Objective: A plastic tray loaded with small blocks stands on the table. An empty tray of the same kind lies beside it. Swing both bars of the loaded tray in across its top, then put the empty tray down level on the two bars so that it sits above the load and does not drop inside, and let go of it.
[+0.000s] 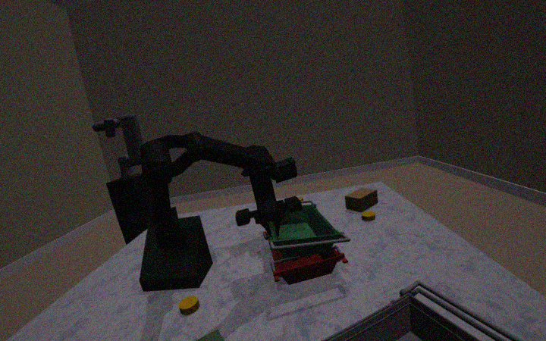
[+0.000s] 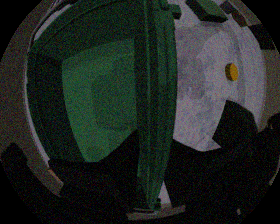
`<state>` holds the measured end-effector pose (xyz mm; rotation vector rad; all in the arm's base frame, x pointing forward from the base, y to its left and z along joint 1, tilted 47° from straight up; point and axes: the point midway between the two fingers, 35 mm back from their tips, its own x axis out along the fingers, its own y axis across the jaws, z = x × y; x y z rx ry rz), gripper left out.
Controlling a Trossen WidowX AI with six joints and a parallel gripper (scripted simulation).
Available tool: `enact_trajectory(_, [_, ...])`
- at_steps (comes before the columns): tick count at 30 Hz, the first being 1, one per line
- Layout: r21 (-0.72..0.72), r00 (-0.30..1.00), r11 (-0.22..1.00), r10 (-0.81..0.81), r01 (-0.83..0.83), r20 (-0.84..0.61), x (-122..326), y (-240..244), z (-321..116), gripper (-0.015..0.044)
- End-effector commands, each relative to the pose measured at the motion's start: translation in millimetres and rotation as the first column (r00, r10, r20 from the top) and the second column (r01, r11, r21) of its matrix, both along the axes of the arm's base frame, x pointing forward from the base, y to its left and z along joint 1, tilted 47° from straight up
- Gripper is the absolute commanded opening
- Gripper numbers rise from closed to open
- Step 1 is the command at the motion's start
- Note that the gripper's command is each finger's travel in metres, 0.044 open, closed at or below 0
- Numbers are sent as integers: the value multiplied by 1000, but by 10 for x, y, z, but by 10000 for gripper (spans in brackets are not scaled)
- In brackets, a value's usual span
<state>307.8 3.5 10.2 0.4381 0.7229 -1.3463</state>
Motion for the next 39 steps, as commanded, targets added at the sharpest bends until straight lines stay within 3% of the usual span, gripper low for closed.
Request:
enact_trajectory(1, [-7, 1000, 1000, -17, 16, -26, -56, -73, -35, 0])
enact_trajectory(39, [-1, 1000, 1000, -3, 3, -5, -13, -26, -17, 0])
